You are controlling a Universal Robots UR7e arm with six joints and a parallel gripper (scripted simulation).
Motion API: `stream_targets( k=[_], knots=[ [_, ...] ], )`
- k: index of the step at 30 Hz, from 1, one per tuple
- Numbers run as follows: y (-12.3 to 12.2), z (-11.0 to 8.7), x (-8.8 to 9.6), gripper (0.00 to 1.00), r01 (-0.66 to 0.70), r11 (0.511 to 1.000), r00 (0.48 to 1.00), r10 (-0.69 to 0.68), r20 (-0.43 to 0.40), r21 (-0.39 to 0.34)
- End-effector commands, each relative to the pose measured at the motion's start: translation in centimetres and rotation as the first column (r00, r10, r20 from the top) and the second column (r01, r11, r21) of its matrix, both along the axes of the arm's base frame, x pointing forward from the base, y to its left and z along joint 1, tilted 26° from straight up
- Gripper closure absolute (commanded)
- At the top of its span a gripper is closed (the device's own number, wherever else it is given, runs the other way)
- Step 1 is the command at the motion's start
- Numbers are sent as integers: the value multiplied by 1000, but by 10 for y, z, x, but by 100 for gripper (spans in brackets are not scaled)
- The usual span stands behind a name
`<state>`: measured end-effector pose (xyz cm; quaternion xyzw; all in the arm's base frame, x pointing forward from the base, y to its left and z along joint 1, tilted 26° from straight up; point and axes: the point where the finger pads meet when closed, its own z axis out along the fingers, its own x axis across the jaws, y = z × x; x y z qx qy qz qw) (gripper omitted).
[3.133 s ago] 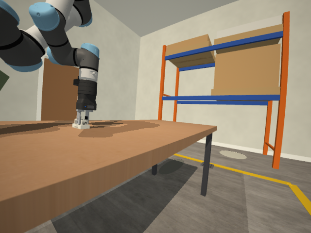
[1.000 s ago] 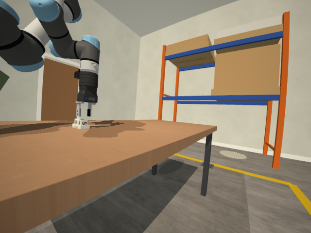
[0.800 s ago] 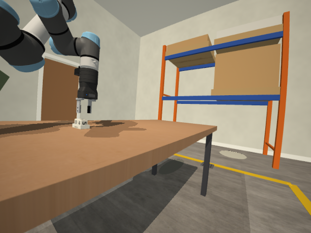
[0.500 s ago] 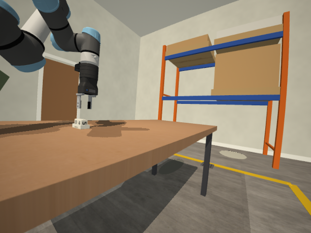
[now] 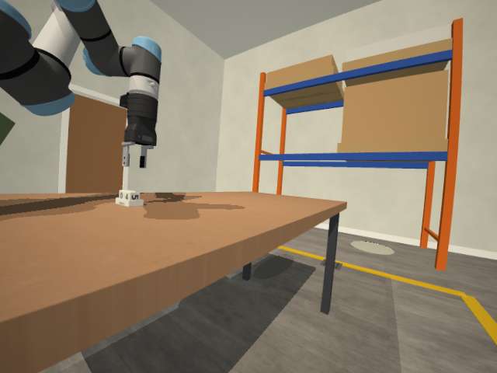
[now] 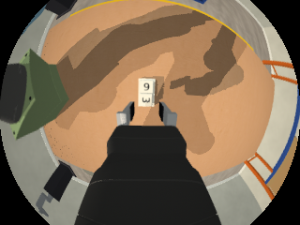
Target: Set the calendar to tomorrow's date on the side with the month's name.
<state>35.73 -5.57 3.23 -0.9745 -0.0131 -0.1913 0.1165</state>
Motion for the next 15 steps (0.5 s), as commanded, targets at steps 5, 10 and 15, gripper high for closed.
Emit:
stream_targets(
  k=[5,10,15],
  knots=[
    [-1,2,-1,0,0,1000,1000,0,-1,3],
    [-1,1,-1,0,0,1000,1000,0,-1,3],
    [-1,1,-1,0,1,1000,1000,-1,-1,3]
  ],
)
